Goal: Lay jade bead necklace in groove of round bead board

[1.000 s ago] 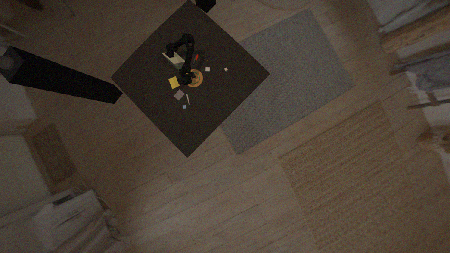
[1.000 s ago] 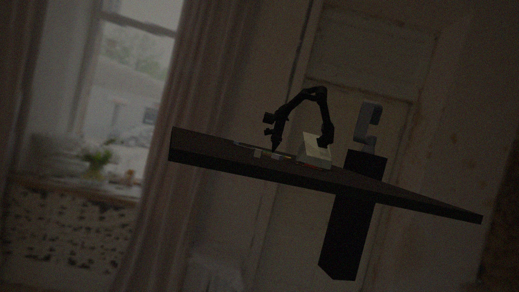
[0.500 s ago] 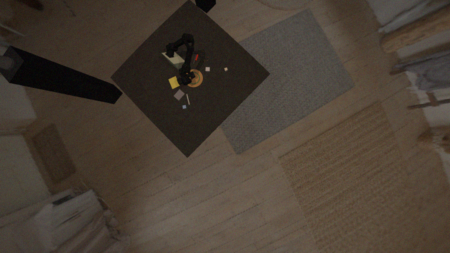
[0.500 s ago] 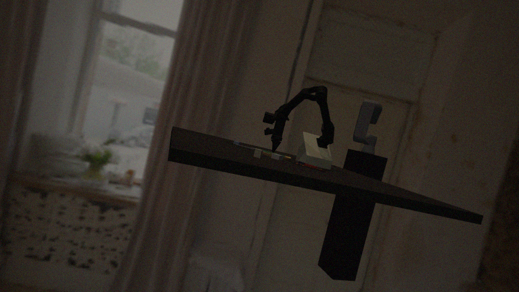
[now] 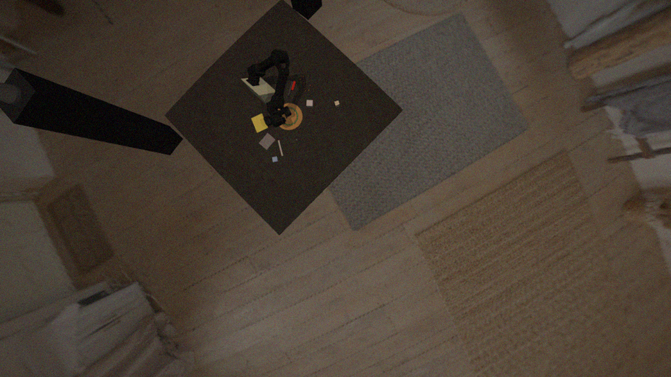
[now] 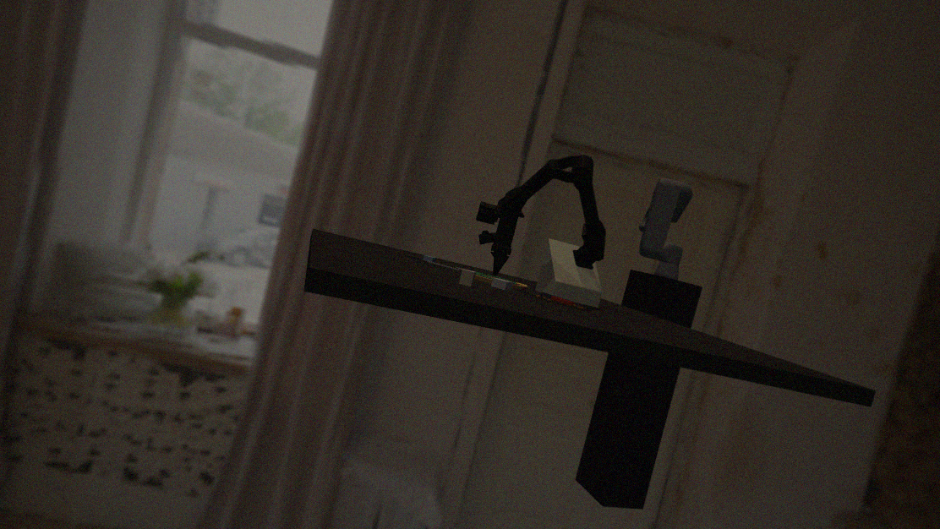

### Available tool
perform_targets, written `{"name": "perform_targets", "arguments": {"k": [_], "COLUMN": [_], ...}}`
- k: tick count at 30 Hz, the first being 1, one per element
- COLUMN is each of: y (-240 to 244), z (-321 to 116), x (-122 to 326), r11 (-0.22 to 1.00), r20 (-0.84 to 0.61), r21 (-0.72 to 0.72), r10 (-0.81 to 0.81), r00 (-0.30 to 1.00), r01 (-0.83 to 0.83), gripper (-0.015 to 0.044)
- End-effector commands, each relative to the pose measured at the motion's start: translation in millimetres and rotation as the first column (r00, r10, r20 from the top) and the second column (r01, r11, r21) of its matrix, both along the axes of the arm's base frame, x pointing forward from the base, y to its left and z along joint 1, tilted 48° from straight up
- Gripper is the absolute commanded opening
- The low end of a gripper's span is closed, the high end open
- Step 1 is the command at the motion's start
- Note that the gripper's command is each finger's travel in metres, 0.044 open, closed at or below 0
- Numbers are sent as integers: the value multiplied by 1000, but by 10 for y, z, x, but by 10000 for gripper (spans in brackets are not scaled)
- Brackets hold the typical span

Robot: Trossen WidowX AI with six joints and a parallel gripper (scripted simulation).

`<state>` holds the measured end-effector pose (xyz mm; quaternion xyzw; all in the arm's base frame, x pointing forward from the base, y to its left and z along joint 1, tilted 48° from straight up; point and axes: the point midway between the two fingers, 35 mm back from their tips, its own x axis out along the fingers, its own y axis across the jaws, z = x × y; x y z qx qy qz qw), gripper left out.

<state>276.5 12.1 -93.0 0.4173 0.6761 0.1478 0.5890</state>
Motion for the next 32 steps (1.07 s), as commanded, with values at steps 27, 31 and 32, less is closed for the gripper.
{"name": "perform_targets", "arguments": {"k": [27,31,32], "y": [-579,-579,-579], "z": [545,545,545], "x": [-58,-58,-58], "r11": [1000,1000,1000], "r20": [1,1,1], "r21": [1,1,1], "r10": [1,1,1], "r00": [1000,1000,1000], "r01": [-1,-1,-1], "gripper": [440,440,440]}}
